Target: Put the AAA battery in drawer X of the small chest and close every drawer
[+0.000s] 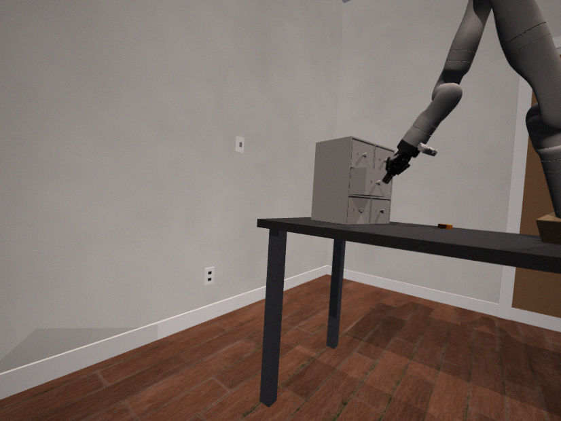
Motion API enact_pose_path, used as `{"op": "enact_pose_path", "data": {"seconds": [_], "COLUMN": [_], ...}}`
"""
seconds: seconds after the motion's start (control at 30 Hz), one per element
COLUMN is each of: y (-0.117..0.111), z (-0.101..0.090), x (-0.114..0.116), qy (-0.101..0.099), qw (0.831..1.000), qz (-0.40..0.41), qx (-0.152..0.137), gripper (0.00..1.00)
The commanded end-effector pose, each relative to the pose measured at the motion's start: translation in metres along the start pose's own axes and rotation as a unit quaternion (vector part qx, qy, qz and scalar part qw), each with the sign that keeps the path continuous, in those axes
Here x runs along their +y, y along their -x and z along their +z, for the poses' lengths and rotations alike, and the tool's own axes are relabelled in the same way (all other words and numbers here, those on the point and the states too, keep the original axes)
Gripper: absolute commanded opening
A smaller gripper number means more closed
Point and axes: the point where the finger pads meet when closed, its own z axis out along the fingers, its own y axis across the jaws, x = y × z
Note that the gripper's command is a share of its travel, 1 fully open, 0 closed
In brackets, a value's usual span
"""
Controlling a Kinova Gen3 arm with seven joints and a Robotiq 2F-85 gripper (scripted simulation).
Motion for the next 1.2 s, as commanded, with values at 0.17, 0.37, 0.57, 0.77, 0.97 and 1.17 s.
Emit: {"op": "enact_pose_path", "data": {"seconds": [0.17, 0.37, 0.57, 0.77, 0.97, 1.17], "y": [0.012, 0.021, 0.027, 0.037, 0.045, 0.050], "z": [0.008, 0.014, 0.019, 0.025, 0.031, 0.034], "x": [-0.002, -0.002, -0.002, -0.002, -0.002, -0.002], "qy": [-0.002, -0.002, -0.002, -0.002, -0.002, -0.002], "qw": [1.000, 1.000, 1.000, 1.000, 1.000, 1.000], "qz": [0.001, 0.001, 0.001, 0.001, 0.001, 0.001], "qx": [-0.001, -0.001, -0.001, -0.001, -0.001, -0.001], "gripper": [0.00, 0.00, 0.00, 0.00, 0.00, 0.00]}}
